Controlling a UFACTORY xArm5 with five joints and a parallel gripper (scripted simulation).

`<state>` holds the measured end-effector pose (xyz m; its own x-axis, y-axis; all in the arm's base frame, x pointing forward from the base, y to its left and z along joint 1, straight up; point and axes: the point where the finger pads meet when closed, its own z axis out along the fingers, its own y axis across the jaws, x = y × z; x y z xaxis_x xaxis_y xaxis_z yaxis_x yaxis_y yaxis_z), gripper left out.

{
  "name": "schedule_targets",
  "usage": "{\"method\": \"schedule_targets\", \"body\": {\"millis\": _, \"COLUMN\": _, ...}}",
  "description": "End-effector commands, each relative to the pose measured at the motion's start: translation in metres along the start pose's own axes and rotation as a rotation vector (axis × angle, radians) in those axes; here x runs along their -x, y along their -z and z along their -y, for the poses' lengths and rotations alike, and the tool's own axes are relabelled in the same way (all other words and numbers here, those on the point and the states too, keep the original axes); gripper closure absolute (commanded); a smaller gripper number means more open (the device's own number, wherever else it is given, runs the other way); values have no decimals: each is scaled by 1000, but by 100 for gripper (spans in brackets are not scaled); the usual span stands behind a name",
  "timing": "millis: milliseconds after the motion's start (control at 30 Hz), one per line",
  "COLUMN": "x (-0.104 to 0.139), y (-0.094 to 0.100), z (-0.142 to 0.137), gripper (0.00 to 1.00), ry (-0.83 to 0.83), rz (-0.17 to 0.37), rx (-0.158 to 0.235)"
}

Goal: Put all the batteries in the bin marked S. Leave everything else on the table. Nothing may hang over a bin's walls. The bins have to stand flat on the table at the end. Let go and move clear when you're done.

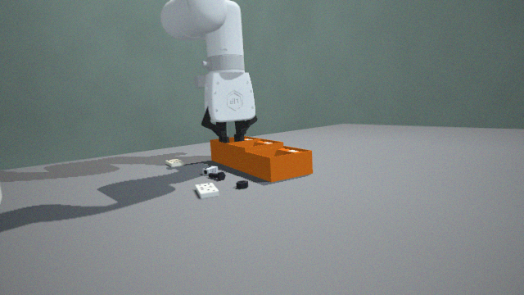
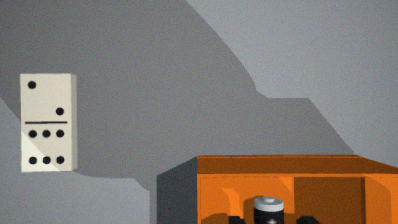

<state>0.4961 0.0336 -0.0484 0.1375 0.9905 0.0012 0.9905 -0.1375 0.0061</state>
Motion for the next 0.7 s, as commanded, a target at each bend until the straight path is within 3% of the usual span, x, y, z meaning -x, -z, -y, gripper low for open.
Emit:
{"method": "schedule_targets", "body": {"millis": 0, "x": 0, "y": 1, "z": -2, "gripper": 71, "ry": 0, "rz": -1, "rx": 4}}
{"method": "schedule_targets", "body": {"millis": 667, "x": 0, "y": 24, "z": -1, "gripper": 71, "ry": 0, "rz": -1, "rx": 4}}
